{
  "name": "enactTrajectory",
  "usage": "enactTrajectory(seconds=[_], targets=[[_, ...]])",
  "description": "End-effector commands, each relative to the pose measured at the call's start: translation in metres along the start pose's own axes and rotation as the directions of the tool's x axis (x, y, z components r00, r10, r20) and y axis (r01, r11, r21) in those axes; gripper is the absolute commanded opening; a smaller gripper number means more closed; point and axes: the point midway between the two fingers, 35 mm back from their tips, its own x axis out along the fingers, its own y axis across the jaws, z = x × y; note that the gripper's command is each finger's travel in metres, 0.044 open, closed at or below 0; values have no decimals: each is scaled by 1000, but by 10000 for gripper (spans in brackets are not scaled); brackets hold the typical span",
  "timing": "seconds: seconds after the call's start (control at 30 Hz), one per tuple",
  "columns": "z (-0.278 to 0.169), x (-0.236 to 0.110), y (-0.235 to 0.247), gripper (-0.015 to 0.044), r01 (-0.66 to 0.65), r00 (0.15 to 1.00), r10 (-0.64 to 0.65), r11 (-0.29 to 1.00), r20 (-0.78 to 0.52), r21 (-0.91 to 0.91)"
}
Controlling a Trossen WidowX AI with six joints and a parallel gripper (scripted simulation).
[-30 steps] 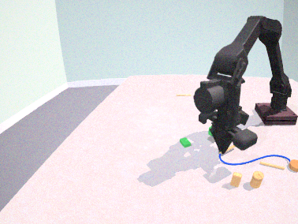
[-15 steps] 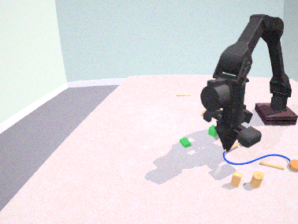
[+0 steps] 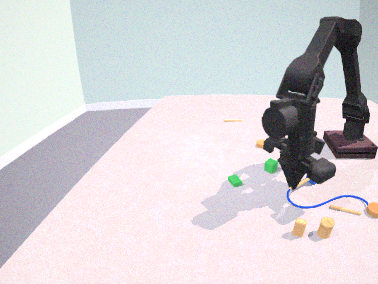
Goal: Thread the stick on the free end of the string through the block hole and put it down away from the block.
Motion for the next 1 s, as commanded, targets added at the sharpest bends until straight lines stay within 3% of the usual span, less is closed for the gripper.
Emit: enactTrajectory(seconds=[0.0, 0.97], targets=[[1, -2, 1, 0, -2, 1000, 2, 1000, -7, 3], [36, -2, 0, 0, -2, 1000, 2, 1000, -1, 3]])
